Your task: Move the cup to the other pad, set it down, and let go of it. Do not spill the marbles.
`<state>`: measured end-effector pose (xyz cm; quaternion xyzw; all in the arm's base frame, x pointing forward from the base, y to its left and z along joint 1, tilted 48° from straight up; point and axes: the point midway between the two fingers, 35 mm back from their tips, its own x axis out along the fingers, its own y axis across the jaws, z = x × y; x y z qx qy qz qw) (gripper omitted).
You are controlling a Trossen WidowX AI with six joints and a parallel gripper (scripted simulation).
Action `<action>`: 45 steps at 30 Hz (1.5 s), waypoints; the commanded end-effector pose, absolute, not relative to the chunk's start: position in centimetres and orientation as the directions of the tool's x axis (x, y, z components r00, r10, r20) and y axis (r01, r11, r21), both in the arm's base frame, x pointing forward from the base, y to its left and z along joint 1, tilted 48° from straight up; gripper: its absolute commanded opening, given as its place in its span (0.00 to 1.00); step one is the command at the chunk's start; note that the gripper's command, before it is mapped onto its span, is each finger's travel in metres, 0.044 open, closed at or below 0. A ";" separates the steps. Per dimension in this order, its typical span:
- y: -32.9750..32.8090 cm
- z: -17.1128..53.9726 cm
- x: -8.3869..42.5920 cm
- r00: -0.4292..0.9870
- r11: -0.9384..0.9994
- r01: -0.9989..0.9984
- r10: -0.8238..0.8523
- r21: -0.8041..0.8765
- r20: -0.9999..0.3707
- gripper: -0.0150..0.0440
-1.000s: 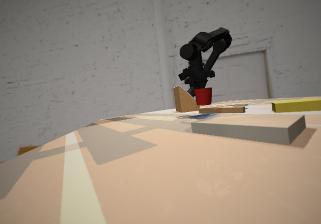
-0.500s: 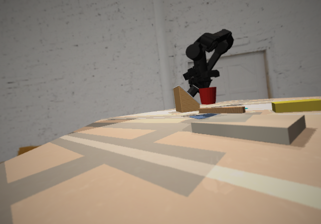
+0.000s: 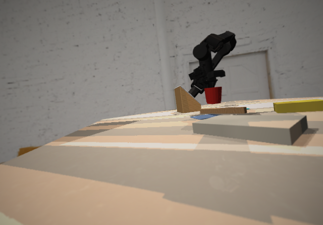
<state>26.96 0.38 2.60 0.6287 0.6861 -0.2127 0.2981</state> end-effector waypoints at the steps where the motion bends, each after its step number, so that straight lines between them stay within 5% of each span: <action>1: 0.9 3.3 26.5 -0.029 0.114 0.990 0.738 0.082 -0.674 0.25; 45: 5.3 8.7 22.9 -0.031 0.114 0.990 0.740 0.079 -0.672 0.25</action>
